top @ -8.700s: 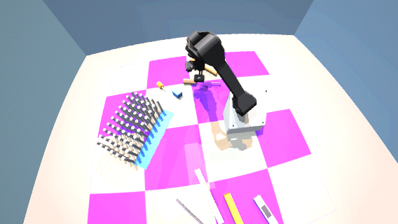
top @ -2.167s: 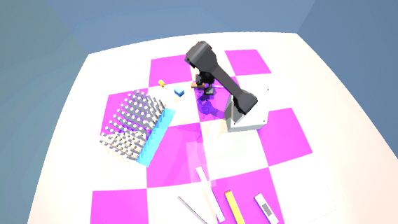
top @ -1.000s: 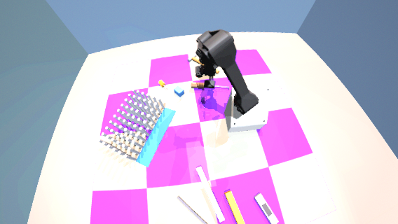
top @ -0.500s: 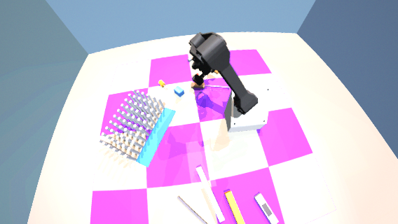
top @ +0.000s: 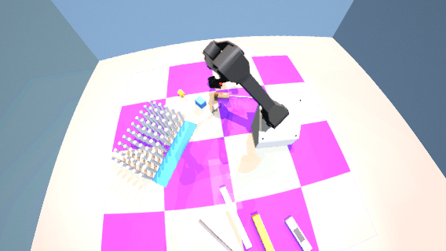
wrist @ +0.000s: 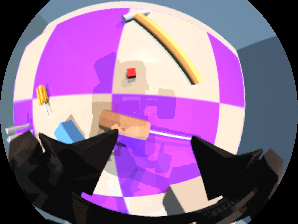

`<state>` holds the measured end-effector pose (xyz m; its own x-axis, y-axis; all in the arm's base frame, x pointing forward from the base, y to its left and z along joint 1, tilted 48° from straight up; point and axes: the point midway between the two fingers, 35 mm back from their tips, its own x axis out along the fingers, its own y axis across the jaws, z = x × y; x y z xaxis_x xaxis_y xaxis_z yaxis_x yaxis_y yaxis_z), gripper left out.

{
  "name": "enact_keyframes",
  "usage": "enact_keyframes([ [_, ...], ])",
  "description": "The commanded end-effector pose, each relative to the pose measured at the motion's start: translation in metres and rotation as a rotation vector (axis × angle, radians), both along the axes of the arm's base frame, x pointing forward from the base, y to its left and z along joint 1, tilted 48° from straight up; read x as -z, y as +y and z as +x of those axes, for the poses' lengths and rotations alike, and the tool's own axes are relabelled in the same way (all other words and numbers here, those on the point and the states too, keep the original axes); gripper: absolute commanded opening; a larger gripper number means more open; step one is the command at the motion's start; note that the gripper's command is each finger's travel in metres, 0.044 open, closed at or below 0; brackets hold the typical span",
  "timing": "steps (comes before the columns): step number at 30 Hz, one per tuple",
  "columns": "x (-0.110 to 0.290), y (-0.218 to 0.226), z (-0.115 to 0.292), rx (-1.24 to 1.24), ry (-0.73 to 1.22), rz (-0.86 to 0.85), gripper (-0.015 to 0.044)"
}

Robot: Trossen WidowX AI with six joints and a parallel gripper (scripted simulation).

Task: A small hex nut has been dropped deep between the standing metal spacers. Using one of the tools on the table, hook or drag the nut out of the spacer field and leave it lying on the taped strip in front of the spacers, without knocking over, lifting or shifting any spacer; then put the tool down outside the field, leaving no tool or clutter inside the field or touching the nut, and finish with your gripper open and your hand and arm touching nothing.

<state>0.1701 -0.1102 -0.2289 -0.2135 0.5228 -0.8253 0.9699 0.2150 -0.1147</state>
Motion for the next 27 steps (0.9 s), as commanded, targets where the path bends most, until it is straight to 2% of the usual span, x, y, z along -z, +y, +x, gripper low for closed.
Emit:
enact_keyframes([
  [1, 0.004, 0.004, 0.022, 0.567, 0.518, -0.198, 0.044],
  [23, -0.001, 0.009, 0.048, 1.319, 1.082, -0.578, 0.044],
  [27, -0.001, 0.009, 0.049, 1.328, 1.087, -0.582, 0.044],
])
